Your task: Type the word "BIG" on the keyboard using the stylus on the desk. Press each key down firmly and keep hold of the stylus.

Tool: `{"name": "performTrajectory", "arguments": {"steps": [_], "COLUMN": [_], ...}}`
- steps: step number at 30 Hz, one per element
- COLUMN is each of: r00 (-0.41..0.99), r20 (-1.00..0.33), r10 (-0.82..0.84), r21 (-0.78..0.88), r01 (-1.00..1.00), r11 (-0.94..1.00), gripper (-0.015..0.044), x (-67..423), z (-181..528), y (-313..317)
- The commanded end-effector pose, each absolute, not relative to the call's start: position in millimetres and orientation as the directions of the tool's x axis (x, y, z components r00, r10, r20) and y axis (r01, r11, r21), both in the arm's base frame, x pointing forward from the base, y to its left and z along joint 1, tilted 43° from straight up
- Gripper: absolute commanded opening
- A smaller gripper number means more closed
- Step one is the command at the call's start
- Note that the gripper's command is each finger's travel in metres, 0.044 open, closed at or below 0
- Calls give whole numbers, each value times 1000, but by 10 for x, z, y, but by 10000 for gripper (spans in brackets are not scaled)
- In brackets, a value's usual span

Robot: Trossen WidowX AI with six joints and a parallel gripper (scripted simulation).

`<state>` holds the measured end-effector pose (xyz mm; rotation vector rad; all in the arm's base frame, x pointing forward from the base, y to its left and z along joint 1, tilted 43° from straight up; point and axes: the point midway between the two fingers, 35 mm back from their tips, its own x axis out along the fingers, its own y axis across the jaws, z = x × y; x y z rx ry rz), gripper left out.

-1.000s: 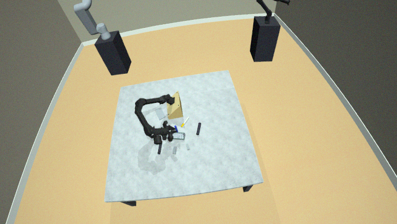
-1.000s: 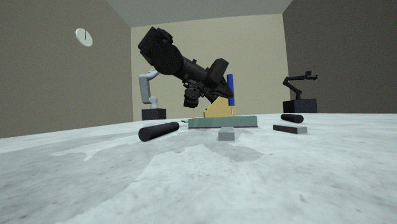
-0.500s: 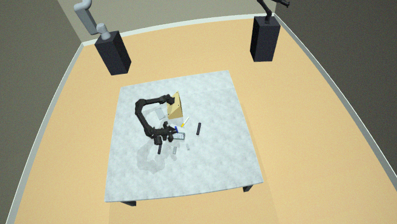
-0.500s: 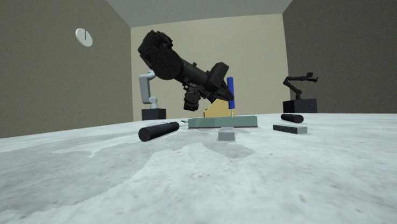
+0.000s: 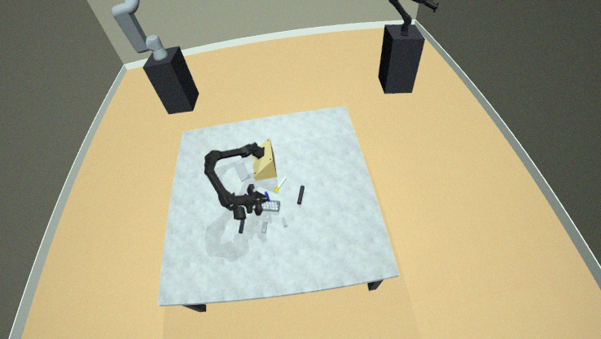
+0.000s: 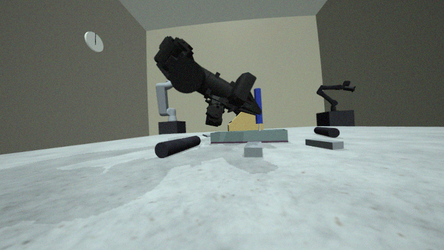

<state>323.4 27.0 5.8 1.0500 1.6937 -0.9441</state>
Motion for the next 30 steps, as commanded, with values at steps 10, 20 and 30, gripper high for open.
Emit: {"name": "performTrajectory", "arguments": {"steps": [10, 20, 30], "r00": [-231, -231, -229], "r20": [-944, -944, -945], "r10": [235, 236, 234], "r21": [-139, -139, -136], "r01": [926, 926, 924], "r11": [350, 350, 357], "gripper": [81, 81, 84], "x": [3238, 3226, 3192], "z": [34, 128, 288], "y": [249, 334, 488]}}
